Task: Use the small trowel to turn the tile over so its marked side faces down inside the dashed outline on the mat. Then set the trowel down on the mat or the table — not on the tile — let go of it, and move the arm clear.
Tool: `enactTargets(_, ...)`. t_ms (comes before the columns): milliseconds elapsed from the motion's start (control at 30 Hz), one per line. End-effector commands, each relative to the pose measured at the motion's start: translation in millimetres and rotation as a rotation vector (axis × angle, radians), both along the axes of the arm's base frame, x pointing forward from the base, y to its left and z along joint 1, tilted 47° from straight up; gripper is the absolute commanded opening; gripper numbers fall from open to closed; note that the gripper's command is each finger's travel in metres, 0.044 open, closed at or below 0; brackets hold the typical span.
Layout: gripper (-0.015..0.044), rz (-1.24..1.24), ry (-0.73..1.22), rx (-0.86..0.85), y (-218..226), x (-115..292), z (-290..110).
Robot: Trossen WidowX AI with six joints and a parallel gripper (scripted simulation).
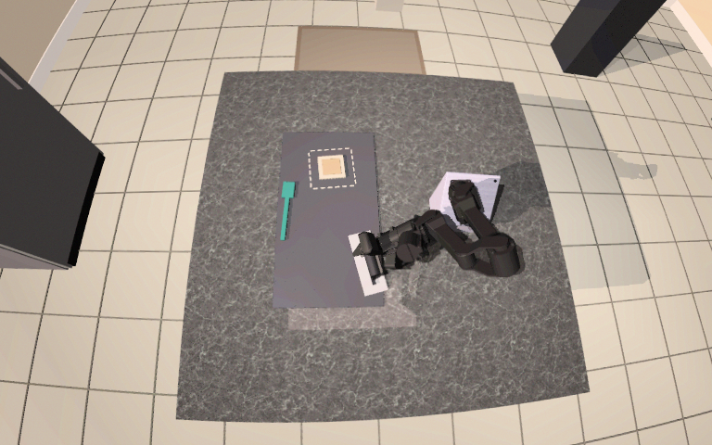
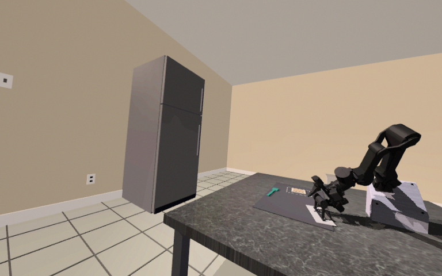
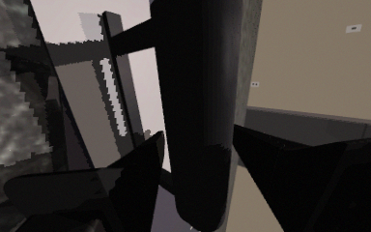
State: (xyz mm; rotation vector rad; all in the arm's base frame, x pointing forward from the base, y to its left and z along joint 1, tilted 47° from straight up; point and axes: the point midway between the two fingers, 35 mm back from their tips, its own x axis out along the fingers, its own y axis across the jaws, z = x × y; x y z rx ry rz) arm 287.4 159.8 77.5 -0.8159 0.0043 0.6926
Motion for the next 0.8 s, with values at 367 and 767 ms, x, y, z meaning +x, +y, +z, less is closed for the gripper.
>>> enactTargets(367,0.0300,-0.003,0.003,0.002,-10,-11,8)
enactTargets(767,0.0300,-0.001,0.002,0.000,-24,-31,15)
